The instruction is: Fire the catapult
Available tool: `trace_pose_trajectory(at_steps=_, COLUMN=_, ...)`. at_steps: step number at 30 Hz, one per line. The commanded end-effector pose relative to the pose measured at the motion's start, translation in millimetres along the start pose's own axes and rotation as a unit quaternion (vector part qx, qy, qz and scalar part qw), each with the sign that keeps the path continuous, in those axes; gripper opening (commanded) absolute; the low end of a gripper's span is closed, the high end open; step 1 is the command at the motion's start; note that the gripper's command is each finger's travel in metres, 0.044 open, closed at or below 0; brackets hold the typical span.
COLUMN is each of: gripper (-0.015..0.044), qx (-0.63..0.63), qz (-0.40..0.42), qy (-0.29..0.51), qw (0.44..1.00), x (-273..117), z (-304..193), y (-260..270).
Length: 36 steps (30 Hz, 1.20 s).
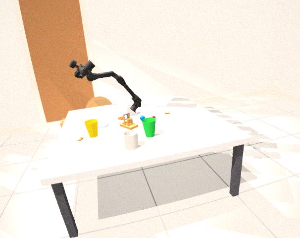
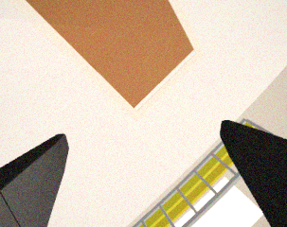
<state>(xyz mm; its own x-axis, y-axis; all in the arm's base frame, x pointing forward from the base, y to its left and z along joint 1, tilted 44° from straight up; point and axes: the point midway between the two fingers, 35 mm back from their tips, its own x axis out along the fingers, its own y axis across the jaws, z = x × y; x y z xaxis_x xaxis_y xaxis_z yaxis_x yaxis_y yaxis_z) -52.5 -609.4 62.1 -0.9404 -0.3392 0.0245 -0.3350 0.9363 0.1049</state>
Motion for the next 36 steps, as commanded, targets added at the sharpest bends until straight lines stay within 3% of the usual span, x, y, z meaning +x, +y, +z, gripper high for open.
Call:
trace_pose_trajectory(at_steps=1, gripper=0.044, qx=-0.062, qz=-0.029, qy=0.002, qw=0.998, x=-10, z=0, y=-10)
trace_pose_trajectory(at_steps=18, gripper=0.044, qx=-0.323, qz=-0.146, qy=0.033, qw=0.935, x=-53, z=-2, y=-48)
trace_pose_trajectory(at_steps=36, gripper=0.044, qx=-0.562, qz=-0.254, qy=0.099, qw=0.781, x=-106, z=8, y=-77)
